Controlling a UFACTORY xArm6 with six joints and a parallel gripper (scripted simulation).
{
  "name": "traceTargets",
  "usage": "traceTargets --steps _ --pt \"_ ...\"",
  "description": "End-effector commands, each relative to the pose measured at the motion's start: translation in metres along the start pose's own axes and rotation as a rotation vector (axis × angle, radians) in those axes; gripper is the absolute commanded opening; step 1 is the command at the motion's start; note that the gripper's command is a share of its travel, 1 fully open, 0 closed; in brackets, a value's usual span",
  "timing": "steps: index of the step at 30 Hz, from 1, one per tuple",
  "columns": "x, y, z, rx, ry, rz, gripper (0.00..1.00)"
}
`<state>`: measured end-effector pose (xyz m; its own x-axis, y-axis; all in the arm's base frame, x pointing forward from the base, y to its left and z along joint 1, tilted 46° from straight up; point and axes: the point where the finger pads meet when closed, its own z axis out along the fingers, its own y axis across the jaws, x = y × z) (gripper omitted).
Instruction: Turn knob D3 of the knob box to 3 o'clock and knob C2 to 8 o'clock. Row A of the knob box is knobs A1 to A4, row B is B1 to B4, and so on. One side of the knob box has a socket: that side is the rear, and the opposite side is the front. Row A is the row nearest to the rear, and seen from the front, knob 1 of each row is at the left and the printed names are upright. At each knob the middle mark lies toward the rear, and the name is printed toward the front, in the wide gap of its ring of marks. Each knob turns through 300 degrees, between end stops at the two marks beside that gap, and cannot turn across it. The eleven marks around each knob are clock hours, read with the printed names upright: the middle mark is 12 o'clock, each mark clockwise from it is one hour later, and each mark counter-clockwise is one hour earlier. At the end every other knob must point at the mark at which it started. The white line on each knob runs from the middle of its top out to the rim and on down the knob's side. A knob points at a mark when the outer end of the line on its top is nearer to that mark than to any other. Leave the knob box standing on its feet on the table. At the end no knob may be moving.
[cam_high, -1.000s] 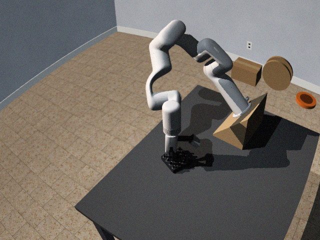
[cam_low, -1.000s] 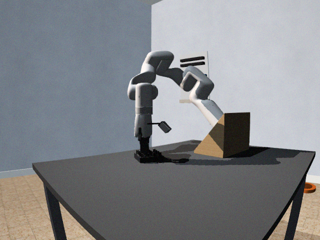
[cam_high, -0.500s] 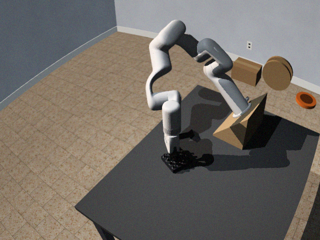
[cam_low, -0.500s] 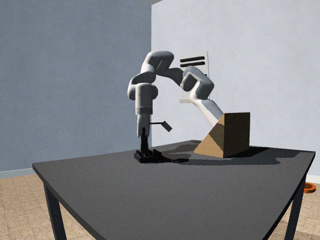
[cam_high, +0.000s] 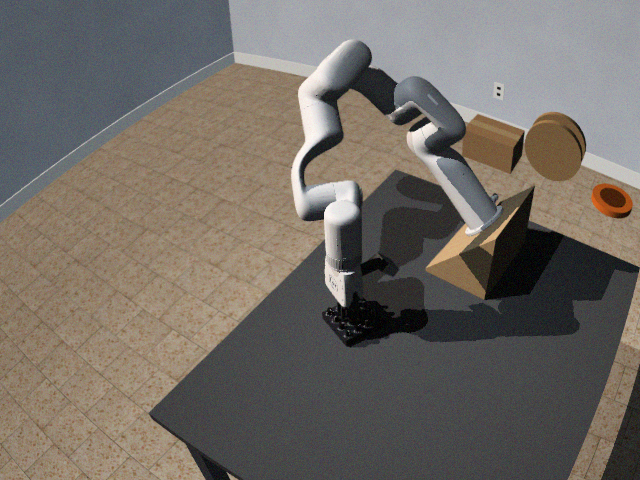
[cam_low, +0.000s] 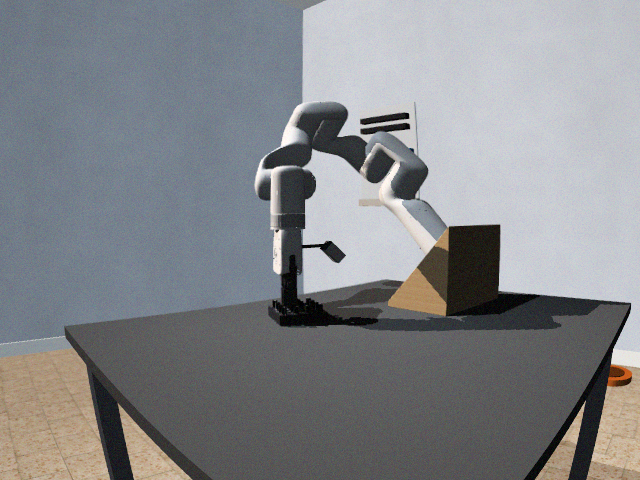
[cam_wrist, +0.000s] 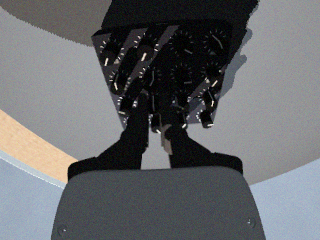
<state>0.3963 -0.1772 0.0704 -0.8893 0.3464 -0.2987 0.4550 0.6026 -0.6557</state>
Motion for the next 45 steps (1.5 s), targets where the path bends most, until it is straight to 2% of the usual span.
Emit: traceTargets --steps 1,14,37,38,45 --pt "-0.0010 0.0002 -0.0009 -0.002 -0.001 -0.024 0.08" --pt "-0.0010 0.0002 -0.0009 -0.002 -0.001 -0.110 0.08" --pt "-0.0010 0.0002 -0.0009 -0.002 -0.001 -0.120 0.08" --pt "-0.0010 0.0002 -0.0009 -0.002 -0.001 -0.120 0.19" --pt "-0.0010 0.0002 -0.0009 -0.002 -0.001 -0.120 0.19"
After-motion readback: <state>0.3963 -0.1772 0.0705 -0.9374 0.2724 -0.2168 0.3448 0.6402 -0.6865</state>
